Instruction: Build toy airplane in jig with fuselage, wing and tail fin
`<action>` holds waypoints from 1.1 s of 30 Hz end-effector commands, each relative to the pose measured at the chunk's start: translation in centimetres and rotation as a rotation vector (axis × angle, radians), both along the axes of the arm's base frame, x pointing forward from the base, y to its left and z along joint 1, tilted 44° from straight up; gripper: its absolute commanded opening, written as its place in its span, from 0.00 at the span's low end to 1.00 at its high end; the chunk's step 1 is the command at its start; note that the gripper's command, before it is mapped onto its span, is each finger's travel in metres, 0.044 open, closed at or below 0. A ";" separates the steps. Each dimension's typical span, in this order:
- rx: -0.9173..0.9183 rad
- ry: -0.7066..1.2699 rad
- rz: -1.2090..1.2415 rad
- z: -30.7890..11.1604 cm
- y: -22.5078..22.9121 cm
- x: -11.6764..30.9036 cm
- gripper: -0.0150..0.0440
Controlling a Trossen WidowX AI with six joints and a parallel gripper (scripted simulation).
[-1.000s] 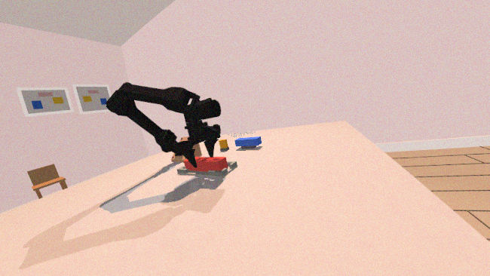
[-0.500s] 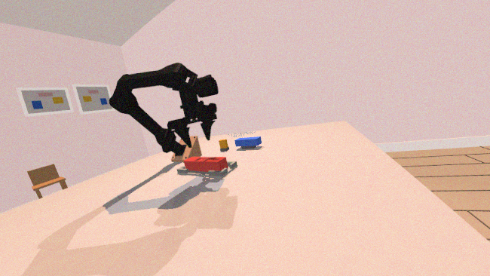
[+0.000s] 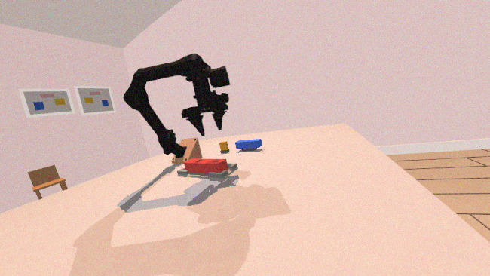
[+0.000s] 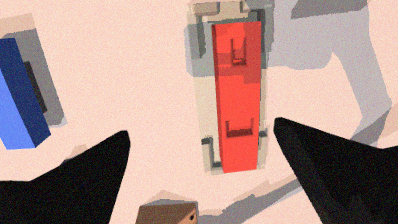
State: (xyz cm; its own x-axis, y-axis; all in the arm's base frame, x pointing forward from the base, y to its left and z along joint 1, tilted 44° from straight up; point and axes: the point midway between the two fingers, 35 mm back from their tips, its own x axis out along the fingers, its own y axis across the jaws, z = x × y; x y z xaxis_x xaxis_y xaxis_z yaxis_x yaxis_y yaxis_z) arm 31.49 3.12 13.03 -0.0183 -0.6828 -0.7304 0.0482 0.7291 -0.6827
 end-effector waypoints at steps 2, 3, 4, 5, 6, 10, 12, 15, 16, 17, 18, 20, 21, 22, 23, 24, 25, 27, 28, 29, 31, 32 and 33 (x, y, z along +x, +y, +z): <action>0.009 0.011 0.007 -5.5 6.1 2.1 1.00; 0.010 0.011 0.007 -6.6 7.2 2.4 1.00; 0.010 0.011 0.006 -7.8 8.3 2.5 1.00; 0.010 0.011 0.006 -9.0 9.4 2.6 1.00; 0.009 0.011 0.006 -10.2 10.4 2.6 1.00; 0.003 0.009 0.003 -15.1 14.4 2.0 1.00; 0.000 0.009 0.002 -16.6 15.4 1.6 1.00; 0.000 0.008 0.002 -16.7 15.5 1.6 1.00; 0.000 0.008 0.002 -16.7 15.5 1.6 1.00; 0.000 0.008 0.002 -16.7 15.5 1.6 1.00; 0.000 0.008 0.002 -16.7 15.5 1.6 1.00; 0.000 0.008 0.002 -16.8 15.4 1.6 1.00; 0.000 0.008 0.002 -17.2 15.1 1.6 1.00; 0.000 0.008 0.002 -17.9 14.5 1.6 1.00; -0.001 0.008 0.002 -18.7 13.7 1.6 1.00; -0.001 0.008 0.002 -19.3 13.1 1.6 1.00; -0.001 0.008 0.002 -19.7 12.7 1.5 1.00; -0.001 0.008 0.002 -19.8 12.6 1.5 1.00; -0.001 0.008 0.002 -19.8 12.6 1.5 1.00; -0.001 0.008 0.002 -19.8 12.6 1.5 1.00; -0.001 0.008 0.002 -20.2 12.2 1.5 1.00; -0.002 0.007 0.002 -20.6 11.9 1.5 1.00; -0.002 0.007 0.002 -20.8 11.6 1.5 1.00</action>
